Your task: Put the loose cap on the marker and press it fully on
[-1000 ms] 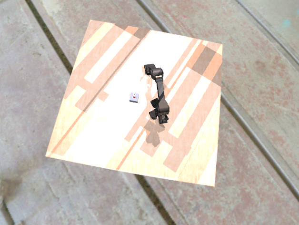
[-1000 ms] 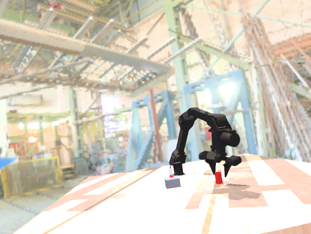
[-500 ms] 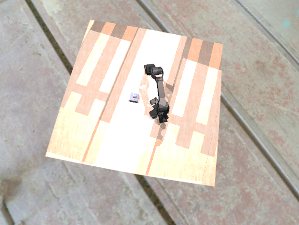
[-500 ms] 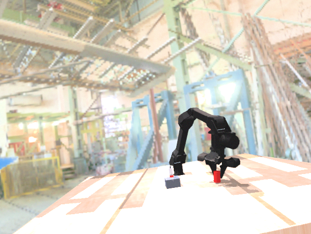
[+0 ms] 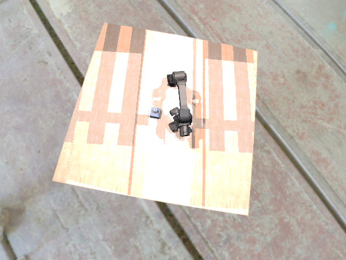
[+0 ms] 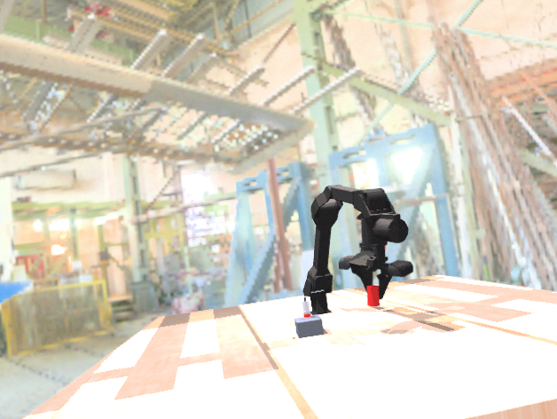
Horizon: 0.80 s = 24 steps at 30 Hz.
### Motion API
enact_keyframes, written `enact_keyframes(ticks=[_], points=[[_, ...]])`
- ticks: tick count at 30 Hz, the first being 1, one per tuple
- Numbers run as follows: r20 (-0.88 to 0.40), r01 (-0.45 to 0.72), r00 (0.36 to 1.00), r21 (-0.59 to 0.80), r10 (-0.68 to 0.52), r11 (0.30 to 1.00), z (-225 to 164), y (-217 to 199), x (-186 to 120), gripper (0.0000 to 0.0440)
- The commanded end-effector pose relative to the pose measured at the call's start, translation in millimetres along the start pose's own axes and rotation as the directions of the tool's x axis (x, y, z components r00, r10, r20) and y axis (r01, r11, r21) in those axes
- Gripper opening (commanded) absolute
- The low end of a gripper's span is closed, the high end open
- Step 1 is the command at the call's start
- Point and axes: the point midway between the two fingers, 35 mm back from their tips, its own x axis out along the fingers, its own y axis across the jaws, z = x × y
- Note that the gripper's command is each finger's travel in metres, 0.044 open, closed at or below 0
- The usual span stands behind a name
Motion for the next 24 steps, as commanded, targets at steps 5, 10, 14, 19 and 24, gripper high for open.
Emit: enact_keyframes(ticks=[5, 10, 14, 19, 24], points=[[-0.005, -0.018, 1.0, 0.024, 0.018, 1.0, 17.8, -26.4, -23.3, 0.0049], [-0.02, -0.022, 1.0, 0.047, 0.023, 0.999, 27.5, -45.5, -32.4, 0.004], [-0.024, -0.033, 0.999, 0.071, 0.034, 0.997, 37.7, -59.4, -37.1, 0.0032], [-0.026, -0.047, 0.998, 0.106, 0.05, 0.993, 52.0, -77.6, -40.2, 0.002], [-0.027, -0.058, 0.998, 0.141, 0.063, 0.988, 65.0, -98.0, -42.2, 0.0008]])
